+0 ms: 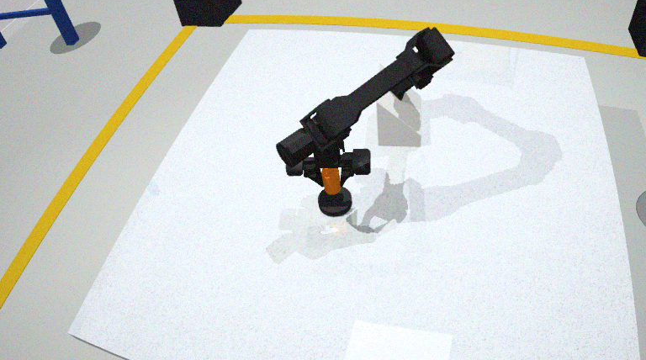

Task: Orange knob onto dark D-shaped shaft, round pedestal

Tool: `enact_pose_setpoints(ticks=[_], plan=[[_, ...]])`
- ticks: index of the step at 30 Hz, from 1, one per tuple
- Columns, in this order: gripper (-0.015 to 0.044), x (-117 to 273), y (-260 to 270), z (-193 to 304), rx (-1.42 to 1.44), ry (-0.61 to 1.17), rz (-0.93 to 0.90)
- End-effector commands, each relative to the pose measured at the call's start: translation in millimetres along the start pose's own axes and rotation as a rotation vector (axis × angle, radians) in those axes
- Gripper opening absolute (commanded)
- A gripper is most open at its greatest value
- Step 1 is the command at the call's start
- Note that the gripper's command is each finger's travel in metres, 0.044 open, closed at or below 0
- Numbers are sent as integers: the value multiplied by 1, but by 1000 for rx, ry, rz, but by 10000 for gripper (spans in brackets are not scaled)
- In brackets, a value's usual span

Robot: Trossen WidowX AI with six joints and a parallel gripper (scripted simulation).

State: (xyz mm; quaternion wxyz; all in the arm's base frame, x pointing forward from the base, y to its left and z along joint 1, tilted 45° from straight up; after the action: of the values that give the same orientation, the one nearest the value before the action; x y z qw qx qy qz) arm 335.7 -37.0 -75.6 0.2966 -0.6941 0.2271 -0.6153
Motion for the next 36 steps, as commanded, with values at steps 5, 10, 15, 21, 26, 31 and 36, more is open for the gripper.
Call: enact_pose_setpoints(ticks=[5,10,15,21,26,31,36], plan=[[0,-3,0,-1,-60,-1,-1],[0,-3,0,0,-60,-1,-1],[0,-4,0,0,-60,-1,-1],[0,-4,0,0,-60,-1,-1],[0,0,0,0,-60,-1,-1],[0,2,0,1,-88,-1,-1],[0,0,0,0,-260,-1,-1]])
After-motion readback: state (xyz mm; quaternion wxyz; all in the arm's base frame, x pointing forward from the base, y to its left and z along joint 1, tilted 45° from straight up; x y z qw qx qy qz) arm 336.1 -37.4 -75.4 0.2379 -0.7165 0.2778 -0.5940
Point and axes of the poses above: the point midway between the two fingers, 35 mm back from their tips, its own x axis back along the fingers, its own y axis across the jaws, z = x × y, the point moved 3 cm from there along x, back along the fingers, and after that the axes turned 12 degrees about -x, right-handed, at the moved point
